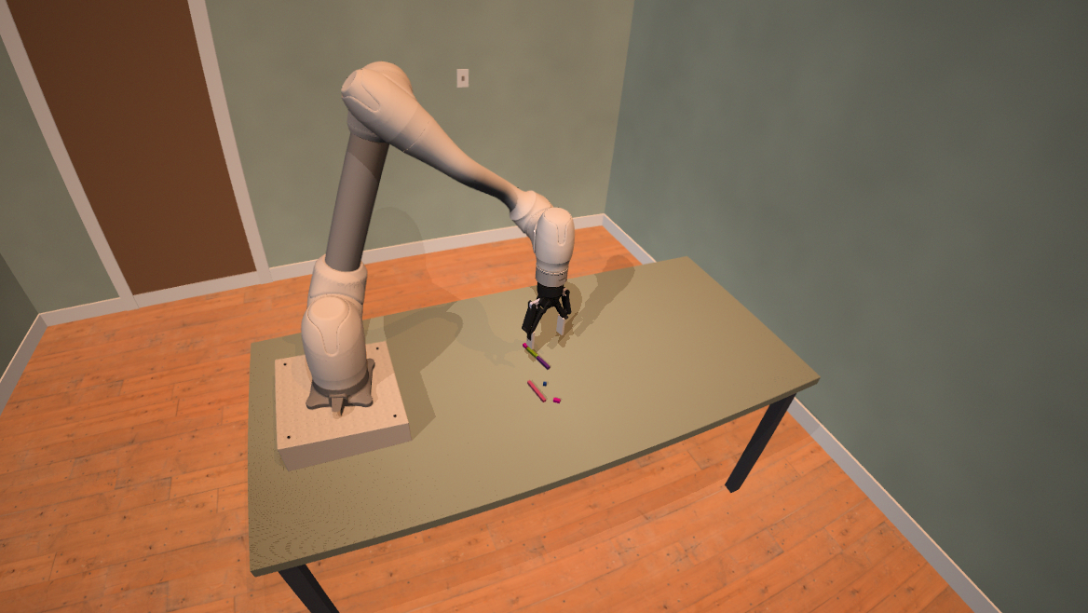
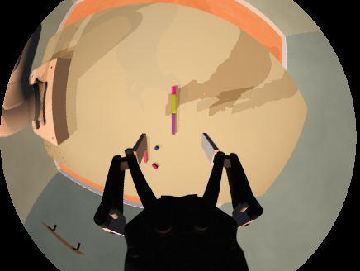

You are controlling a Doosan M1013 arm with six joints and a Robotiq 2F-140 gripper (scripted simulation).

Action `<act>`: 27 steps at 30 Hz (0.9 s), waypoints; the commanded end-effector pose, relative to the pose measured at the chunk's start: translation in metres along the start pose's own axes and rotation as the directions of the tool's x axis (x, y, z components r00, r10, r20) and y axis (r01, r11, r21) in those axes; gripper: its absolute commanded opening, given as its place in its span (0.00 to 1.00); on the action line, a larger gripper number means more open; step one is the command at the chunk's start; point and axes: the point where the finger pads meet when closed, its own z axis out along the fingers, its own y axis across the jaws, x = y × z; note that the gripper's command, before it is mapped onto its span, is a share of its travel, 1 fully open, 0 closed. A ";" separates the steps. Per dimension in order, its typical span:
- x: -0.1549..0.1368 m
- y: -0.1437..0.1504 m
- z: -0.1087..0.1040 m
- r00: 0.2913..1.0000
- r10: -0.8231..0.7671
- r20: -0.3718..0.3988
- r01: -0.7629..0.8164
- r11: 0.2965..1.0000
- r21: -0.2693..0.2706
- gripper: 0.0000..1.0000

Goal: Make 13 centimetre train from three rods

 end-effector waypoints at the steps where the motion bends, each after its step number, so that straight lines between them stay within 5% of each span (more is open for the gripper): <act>1: 0.000 0.000 0.000 1.000 0.000 0.000 0.000 1.000 0.000 1.00; 18: 0.000 0.000 -0.006 1.000 0.000 0.000 0.000 1.000 0.000 1.00; 27: 0.000 0.000 -0.041 1.000 0.000 0.000 0.000 1.000 0.000 1.00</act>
